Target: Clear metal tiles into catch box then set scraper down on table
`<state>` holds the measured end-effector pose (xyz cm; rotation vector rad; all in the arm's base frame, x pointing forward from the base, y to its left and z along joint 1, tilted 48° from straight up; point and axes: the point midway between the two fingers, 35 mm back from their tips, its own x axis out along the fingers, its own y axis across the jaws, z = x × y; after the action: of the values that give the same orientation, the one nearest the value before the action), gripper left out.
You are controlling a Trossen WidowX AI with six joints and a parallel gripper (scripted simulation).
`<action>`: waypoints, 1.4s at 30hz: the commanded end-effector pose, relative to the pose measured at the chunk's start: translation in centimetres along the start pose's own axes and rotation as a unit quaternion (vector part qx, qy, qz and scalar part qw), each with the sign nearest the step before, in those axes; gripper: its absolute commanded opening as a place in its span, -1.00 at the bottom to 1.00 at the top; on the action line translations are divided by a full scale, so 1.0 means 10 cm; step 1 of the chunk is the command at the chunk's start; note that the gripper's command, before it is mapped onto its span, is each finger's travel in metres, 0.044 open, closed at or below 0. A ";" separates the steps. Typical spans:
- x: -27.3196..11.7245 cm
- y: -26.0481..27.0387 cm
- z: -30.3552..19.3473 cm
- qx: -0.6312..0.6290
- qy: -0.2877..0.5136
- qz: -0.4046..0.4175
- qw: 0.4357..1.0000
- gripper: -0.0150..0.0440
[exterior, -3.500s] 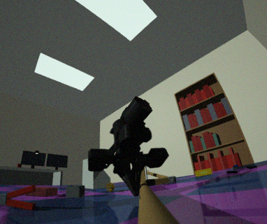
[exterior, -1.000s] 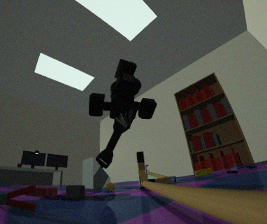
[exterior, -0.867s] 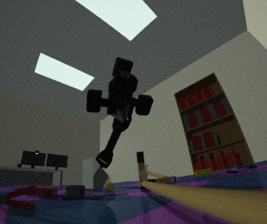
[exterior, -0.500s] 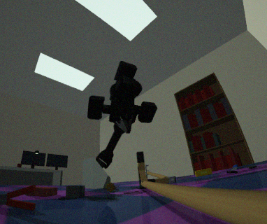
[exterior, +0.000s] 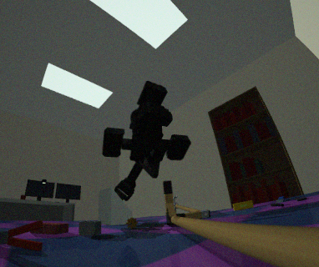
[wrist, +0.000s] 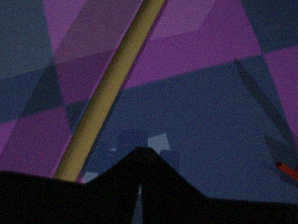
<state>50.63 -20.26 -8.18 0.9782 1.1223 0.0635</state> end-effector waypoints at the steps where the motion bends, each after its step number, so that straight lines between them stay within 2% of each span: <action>1: 0.10 0.00 -0.04 0.000 0.002 0.004 1.000 -0.49; 34: 0.83 0.01 -0.48 -0.024 0.011 0.018 0.999 -0.49; 42: 0.85 0.05 -0.48 -0.025 0.011 0.018 0.999 -0.49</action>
<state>50.97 -12.80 -14.55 0.9518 1.1223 0.1292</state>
